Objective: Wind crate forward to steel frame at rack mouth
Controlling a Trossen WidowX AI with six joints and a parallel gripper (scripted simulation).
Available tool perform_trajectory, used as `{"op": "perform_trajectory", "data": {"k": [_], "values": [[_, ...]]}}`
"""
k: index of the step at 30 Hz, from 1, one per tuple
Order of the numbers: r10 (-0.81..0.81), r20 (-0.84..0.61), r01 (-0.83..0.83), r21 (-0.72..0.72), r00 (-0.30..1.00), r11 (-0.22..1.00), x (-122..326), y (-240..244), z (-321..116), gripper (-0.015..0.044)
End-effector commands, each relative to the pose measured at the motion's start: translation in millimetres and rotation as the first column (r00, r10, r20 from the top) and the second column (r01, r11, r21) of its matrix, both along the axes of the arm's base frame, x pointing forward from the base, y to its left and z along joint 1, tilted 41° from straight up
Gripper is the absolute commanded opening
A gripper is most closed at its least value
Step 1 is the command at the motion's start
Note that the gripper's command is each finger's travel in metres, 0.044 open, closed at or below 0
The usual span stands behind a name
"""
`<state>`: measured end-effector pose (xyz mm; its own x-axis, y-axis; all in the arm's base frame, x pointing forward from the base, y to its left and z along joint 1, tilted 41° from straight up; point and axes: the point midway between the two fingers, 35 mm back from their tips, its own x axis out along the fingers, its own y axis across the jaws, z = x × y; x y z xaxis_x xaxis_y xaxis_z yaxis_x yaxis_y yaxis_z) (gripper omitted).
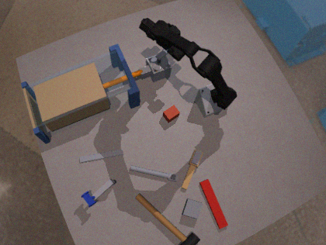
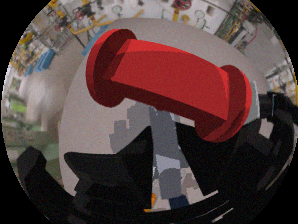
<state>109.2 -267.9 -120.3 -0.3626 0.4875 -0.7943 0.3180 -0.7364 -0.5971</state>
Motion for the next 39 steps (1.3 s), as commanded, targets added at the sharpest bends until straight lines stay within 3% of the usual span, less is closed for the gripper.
{"op": "perform_trajectory", "data": {"k": [1, 39], "values": [[-0.005, -0.004, 0.005, 0.003, 1.0, 1.0, -1.1, 5.8, -3.6, 0.0], [-0.005, -0.002, 0.005, 0.001, 1.0, 1.0, -0.2, 11.1, -11.1, 0.0]]}}
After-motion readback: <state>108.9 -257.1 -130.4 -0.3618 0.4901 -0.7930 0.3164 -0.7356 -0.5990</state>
